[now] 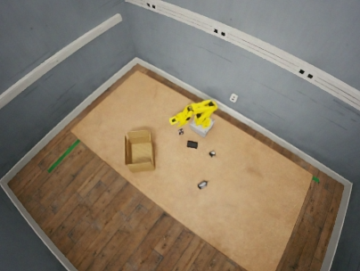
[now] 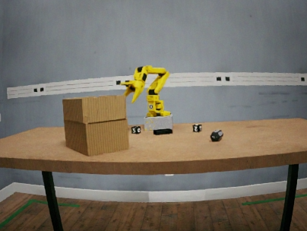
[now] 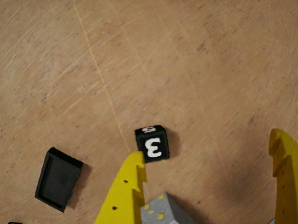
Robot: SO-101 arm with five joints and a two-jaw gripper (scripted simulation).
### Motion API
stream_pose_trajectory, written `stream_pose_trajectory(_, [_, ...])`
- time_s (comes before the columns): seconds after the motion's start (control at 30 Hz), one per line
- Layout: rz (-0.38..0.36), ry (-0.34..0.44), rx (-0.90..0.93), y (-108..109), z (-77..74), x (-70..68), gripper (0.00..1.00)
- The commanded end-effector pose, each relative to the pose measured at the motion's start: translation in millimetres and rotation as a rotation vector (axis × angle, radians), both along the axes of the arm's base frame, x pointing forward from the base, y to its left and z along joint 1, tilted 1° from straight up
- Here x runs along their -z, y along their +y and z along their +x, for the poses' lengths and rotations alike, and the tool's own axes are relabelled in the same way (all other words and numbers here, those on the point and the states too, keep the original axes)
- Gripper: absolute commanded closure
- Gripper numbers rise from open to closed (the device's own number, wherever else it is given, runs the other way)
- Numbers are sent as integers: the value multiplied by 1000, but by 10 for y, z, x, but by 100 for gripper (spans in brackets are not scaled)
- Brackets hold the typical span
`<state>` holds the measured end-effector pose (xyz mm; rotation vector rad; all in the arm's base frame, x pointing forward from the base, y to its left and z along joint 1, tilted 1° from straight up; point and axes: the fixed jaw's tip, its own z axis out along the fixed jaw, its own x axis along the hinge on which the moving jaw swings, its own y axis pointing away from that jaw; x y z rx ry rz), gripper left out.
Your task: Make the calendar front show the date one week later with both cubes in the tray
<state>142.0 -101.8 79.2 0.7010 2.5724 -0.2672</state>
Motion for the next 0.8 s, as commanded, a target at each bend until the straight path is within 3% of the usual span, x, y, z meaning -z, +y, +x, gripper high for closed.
stream_pose_trajectory(0.0, [-21, 3, -43, 11, 6, -12, 65])
stream_pose_trajectory(0.6, [-189, 138, -408, -6, -52, 70, 65])
stream_pose_trajectory(0.77, [-265, 201, -577, -18, -81, 107, 65])
